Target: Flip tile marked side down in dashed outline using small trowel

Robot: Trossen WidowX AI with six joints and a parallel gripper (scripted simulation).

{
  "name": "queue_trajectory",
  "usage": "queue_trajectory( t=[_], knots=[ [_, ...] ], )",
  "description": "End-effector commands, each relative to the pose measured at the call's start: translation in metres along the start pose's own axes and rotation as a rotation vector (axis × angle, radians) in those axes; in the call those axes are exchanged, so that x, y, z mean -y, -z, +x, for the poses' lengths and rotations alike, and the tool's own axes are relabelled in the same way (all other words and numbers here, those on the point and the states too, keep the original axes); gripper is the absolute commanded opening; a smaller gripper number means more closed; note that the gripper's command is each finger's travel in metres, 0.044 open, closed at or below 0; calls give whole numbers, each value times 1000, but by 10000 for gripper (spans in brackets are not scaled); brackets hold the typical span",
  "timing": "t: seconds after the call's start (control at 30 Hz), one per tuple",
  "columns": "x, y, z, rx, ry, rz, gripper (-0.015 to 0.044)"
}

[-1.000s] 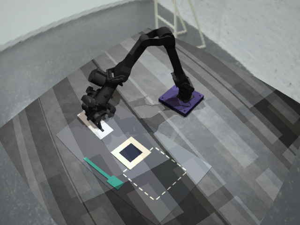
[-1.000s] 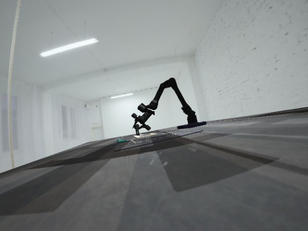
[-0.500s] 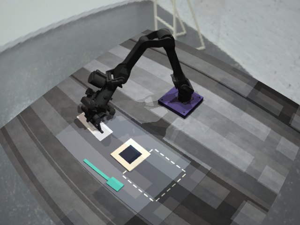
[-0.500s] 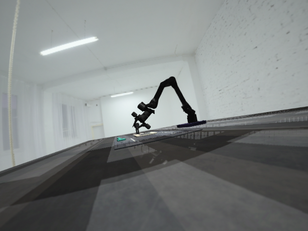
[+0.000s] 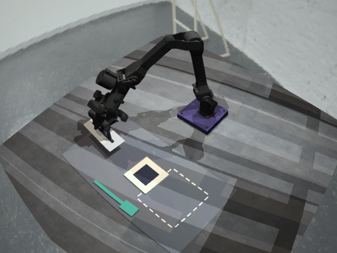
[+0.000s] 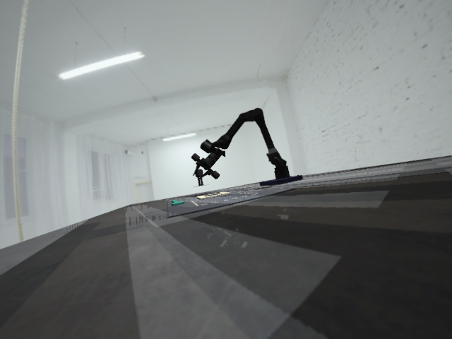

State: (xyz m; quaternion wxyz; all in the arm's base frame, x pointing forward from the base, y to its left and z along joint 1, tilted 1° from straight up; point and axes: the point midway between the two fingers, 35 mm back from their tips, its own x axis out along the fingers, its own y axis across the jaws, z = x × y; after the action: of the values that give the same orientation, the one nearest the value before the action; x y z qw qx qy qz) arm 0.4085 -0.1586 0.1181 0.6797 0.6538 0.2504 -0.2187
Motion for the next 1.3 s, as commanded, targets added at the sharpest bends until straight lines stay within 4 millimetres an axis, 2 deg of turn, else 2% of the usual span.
queue_trajectory(
  t=[0.0, 0.37, 0.97, 1.27],
  knots=[
    [-8, 0, -6, 3, -11, -4, 0],
    [-7, 1, -5, 3, -11, -5, 0],
    [8, 74, -5, 46, -11, -91, 0],
    [9, 76, -5, 48, -12, -94, 0]
  ],
)
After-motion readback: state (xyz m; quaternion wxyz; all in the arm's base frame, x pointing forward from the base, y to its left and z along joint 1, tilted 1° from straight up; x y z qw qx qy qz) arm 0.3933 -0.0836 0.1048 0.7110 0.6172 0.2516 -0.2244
